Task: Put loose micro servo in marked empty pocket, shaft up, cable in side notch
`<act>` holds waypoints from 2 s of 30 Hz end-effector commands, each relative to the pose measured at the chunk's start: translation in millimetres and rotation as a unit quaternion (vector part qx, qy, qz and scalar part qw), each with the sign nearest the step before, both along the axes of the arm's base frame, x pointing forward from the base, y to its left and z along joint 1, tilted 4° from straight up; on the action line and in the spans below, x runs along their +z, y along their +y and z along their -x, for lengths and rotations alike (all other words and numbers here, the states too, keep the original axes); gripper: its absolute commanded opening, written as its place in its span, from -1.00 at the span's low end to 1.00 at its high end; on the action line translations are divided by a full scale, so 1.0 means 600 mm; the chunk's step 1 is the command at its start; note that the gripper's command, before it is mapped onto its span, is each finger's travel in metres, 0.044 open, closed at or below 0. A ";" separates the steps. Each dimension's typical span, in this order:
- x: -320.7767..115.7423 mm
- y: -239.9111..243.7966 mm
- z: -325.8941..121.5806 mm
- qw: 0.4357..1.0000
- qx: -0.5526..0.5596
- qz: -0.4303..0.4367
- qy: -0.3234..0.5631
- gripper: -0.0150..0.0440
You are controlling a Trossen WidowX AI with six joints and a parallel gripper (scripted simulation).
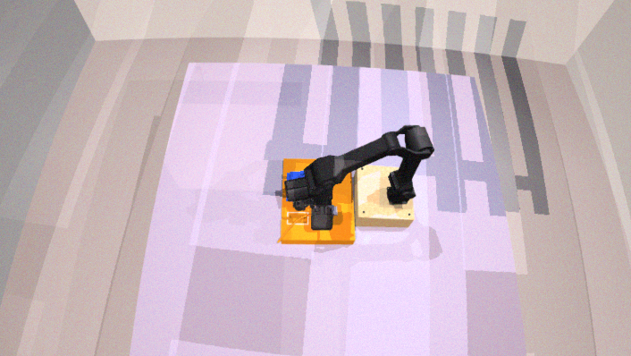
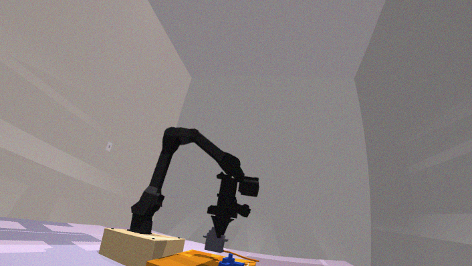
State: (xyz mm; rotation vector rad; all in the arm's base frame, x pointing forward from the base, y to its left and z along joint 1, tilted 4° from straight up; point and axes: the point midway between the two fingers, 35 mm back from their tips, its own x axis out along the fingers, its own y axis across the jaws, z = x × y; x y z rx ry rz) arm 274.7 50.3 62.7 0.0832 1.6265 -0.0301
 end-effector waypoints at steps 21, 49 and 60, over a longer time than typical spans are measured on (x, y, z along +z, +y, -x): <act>0.001 -0.011 -0.141 1.000 0.001 0.001 -0.009 -0.49; -0.032 -0.011 -0.137 1.000 0.001 0.001 -0.009 -0.49; -0.041 -0.011 -0.136 1.000 0.001 0.001 -0.009 -0.49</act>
